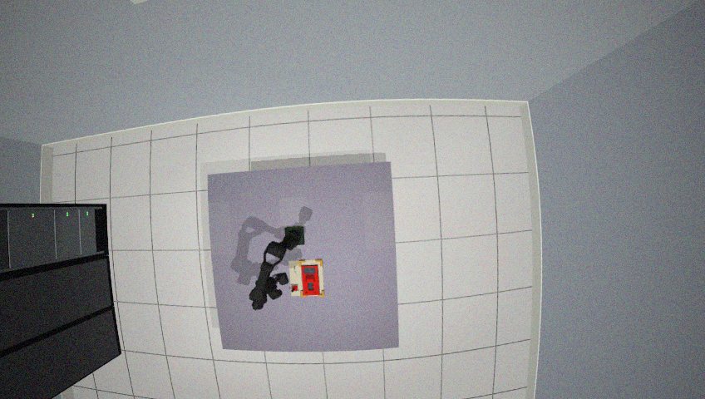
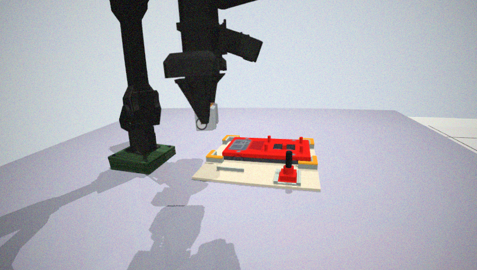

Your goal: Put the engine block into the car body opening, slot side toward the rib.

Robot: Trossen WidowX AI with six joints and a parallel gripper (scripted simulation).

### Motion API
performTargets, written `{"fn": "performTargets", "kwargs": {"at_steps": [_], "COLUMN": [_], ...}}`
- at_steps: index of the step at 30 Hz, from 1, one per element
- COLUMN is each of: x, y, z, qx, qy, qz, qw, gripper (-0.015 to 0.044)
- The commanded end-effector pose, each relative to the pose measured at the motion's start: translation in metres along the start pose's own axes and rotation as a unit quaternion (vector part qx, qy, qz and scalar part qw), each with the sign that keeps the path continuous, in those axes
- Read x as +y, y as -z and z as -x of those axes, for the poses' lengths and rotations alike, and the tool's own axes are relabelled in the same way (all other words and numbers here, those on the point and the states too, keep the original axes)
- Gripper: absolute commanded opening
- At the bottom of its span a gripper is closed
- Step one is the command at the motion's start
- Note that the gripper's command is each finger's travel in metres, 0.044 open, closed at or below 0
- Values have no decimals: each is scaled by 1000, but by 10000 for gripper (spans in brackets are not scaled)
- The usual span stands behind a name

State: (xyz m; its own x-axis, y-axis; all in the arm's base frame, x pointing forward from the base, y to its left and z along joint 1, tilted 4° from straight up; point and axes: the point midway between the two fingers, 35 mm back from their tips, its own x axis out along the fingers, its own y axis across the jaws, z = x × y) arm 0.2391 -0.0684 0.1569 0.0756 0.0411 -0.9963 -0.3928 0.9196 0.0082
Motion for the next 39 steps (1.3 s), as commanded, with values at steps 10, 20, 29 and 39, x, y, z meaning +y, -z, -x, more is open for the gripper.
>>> {"fn": "performTargets", "kwargs": {"at_steps": [10,20,29,39], "x": [0,0,-1,-1], "y": [0,0,0,0], "z": [-5,-7,-8,-9], "qx": [1,0,0,0], "qy": [1,1,1,1], "qz": [-202,-367,-507,-648], "qw": [979,930,862,762], "gripper": [0,0,0,0]}}
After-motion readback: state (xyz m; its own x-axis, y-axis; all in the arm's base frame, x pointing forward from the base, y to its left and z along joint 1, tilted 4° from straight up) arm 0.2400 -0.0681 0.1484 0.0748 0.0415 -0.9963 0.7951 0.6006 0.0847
